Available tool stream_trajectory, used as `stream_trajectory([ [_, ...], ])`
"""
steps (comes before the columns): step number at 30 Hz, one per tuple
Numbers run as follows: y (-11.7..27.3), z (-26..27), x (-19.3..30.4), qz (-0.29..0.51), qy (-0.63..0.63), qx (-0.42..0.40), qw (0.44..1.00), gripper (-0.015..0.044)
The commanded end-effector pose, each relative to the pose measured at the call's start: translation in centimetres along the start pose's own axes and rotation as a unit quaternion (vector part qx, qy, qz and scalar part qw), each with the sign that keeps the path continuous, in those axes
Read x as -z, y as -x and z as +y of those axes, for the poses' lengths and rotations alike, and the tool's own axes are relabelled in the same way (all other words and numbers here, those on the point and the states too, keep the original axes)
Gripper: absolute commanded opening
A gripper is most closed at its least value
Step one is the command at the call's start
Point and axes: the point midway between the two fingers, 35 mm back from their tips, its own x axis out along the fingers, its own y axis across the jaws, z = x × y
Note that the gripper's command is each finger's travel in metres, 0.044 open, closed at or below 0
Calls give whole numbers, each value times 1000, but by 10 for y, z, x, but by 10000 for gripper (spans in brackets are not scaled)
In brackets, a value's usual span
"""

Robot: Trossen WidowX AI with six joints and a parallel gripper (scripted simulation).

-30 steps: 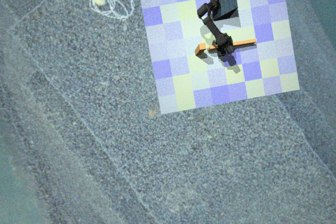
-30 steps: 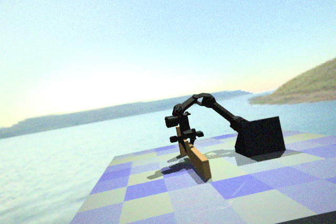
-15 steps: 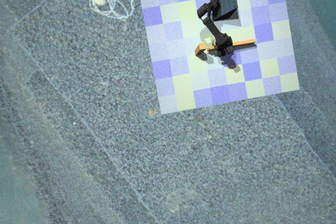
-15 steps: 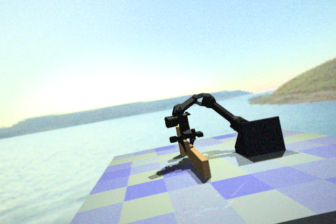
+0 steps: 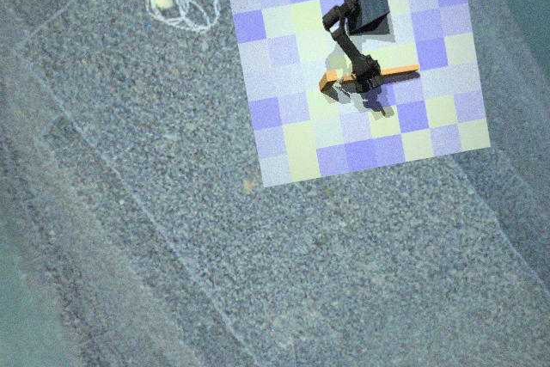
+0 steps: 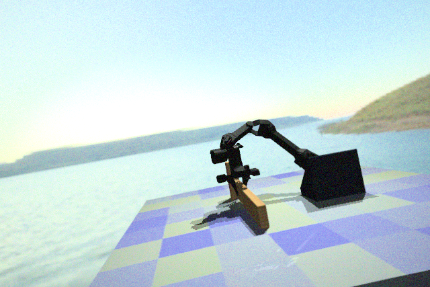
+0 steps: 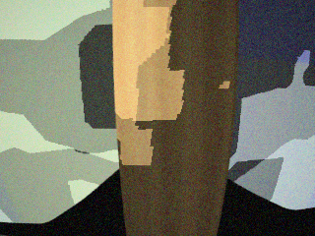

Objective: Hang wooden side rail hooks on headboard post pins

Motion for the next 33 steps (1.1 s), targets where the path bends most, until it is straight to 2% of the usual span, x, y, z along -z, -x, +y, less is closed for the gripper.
stream_trajectory([
  [1, 3, -2, 1, -1, -2, 4, 1000, 0],
  [33, 3, -2, 5, -1, -2, 4, 1000, 0],
])
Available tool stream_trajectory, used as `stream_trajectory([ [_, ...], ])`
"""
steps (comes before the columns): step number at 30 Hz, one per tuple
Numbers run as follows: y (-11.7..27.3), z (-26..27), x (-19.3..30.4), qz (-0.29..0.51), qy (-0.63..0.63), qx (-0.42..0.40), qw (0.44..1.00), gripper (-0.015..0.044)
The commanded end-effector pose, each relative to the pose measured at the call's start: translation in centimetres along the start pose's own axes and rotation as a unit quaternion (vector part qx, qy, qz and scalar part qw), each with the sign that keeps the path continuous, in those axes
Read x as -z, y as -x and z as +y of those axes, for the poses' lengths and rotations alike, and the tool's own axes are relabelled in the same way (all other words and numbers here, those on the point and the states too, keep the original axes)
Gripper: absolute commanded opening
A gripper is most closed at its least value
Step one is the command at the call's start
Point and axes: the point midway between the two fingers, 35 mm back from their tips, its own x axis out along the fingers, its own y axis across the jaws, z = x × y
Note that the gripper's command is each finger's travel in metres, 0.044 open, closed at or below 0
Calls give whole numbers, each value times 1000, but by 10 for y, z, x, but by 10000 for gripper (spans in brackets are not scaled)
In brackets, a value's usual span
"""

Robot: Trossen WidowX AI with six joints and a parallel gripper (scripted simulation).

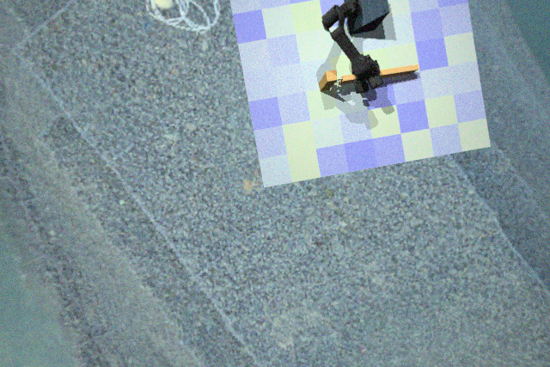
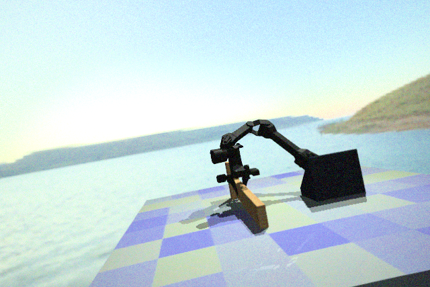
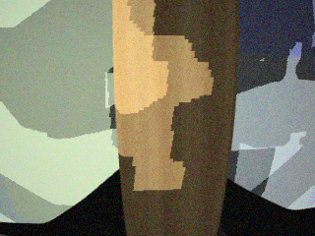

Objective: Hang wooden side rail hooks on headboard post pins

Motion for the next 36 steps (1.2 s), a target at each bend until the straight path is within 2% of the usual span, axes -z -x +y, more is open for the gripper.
stream_trajectory([
  [1, 3, -2, 1, -1, 0, 4, 1000, 0],
  [36, 3, -2, 5, -1, 0, 4, 1000, 0],
])
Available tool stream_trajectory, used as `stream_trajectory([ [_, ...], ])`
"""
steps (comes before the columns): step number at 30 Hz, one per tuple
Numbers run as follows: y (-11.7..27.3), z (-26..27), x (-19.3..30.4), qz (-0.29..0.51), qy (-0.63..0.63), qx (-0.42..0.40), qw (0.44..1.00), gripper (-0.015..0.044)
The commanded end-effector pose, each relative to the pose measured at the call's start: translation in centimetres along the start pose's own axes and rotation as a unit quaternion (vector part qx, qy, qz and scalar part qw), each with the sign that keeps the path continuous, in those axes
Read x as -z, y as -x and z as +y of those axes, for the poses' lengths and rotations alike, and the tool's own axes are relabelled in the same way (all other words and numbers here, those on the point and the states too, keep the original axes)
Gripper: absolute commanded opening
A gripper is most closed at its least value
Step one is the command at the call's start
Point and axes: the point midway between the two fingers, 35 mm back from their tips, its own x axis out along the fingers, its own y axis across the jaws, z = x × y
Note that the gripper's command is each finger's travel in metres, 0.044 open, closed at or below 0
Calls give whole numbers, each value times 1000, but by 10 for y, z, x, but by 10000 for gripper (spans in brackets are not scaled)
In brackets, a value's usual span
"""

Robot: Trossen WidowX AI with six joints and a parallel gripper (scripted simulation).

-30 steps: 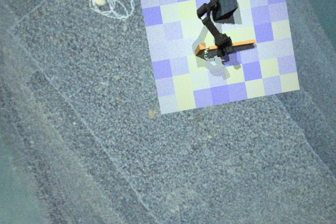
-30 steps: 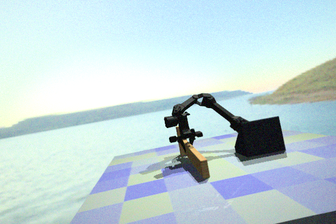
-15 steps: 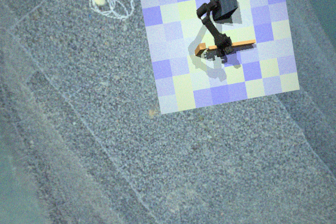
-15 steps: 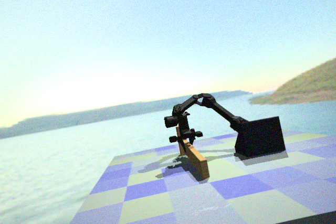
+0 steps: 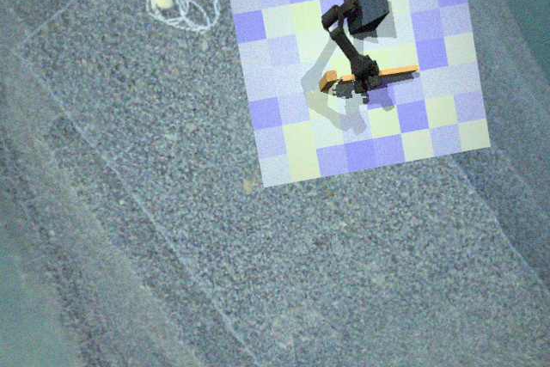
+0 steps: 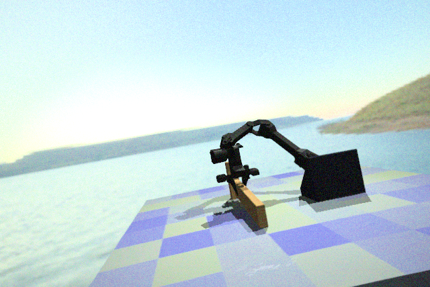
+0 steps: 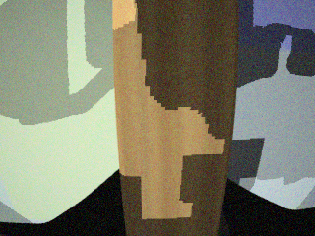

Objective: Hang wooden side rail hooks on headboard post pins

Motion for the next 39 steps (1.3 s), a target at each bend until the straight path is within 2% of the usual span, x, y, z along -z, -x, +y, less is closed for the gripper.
stream_trajectory([
  [1, 3, -1, 1, -1, 0, 3, 1000, 0],
  [39, 2, -1, 6, 0, 0, 3, 1000, 0],
])
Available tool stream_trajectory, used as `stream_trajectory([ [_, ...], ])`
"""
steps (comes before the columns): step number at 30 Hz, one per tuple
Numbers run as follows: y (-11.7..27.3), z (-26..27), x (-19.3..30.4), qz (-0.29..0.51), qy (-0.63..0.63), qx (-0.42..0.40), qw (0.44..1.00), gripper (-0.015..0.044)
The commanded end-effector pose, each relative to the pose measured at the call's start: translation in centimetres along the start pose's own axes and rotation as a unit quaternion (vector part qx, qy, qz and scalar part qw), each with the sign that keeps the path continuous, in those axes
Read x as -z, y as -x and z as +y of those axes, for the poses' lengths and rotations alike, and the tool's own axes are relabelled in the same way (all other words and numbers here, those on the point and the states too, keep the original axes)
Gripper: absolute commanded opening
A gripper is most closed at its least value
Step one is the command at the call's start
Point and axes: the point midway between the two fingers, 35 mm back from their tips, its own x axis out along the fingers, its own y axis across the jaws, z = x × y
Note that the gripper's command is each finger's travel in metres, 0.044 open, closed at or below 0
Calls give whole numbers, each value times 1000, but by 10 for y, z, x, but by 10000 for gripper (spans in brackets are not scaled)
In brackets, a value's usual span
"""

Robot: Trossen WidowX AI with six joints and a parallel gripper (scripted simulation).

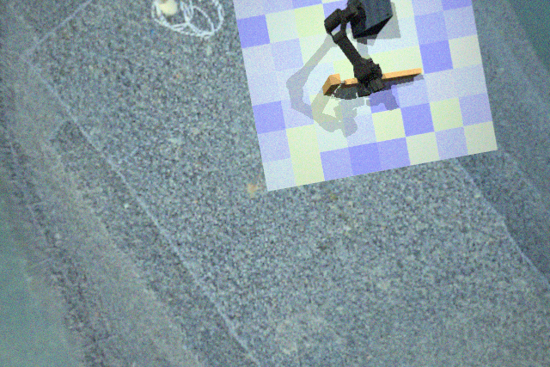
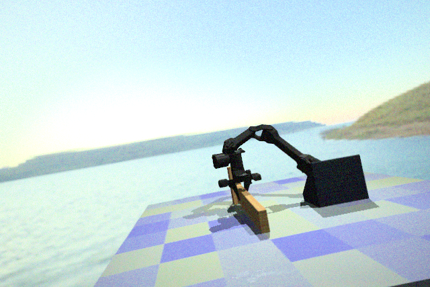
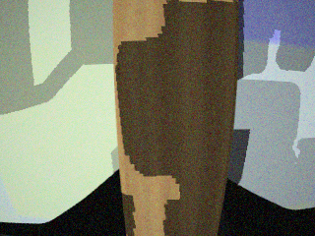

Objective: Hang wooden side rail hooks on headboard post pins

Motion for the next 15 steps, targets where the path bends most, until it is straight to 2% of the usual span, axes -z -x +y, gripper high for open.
stream_trajectory([
  [1, 3, -1, 2, 0, 1, 3, 1000, 0],
  [15, 2, -1, 3, 0, 1, 3, 1000, 0],
])
